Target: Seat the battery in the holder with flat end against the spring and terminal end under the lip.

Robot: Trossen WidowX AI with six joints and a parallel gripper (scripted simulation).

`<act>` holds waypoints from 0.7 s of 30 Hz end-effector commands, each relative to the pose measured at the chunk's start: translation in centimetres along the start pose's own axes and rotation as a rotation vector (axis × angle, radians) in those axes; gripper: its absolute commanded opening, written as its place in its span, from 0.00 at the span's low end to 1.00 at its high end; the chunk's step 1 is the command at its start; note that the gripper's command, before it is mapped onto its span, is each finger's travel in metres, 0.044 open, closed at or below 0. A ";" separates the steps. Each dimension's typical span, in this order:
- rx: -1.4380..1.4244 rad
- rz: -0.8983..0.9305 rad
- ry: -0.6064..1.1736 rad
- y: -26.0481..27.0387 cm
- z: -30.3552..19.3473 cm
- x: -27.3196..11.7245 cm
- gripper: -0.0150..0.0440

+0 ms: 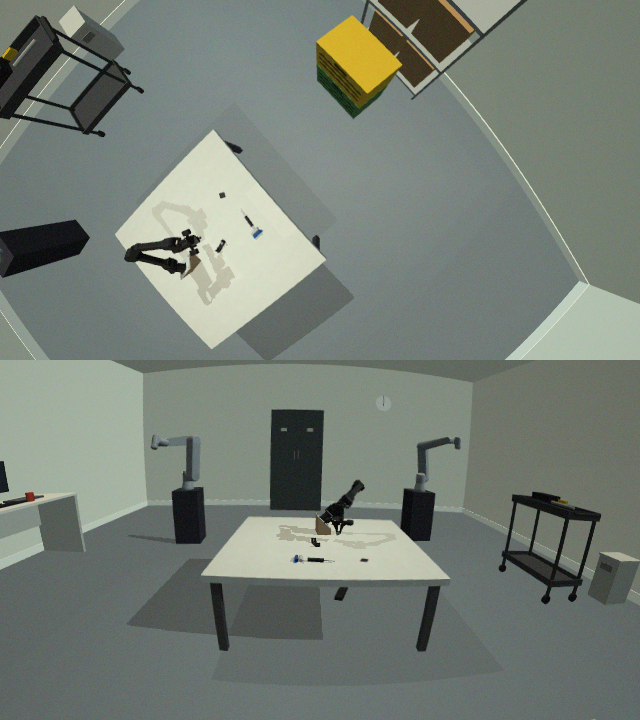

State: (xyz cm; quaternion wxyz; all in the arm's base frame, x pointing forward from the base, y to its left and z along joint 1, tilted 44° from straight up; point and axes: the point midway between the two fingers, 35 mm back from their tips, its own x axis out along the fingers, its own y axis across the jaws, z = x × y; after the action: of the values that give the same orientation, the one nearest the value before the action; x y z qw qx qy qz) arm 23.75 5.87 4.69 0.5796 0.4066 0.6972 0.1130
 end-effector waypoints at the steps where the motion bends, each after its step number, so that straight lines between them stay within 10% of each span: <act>1: -0.048 -0.010 0.001 -0.6 1.1 -0.4 0.35; 21: -0.532 -0.033 -0.011 -9.2 11.4 -2.7 0.35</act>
State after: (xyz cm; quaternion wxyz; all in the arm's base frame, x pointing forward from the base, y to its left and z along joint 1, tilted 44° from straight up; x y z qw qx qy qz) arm 29.83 -4.24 -1.46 0.6662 0.2521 0.6519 0.2602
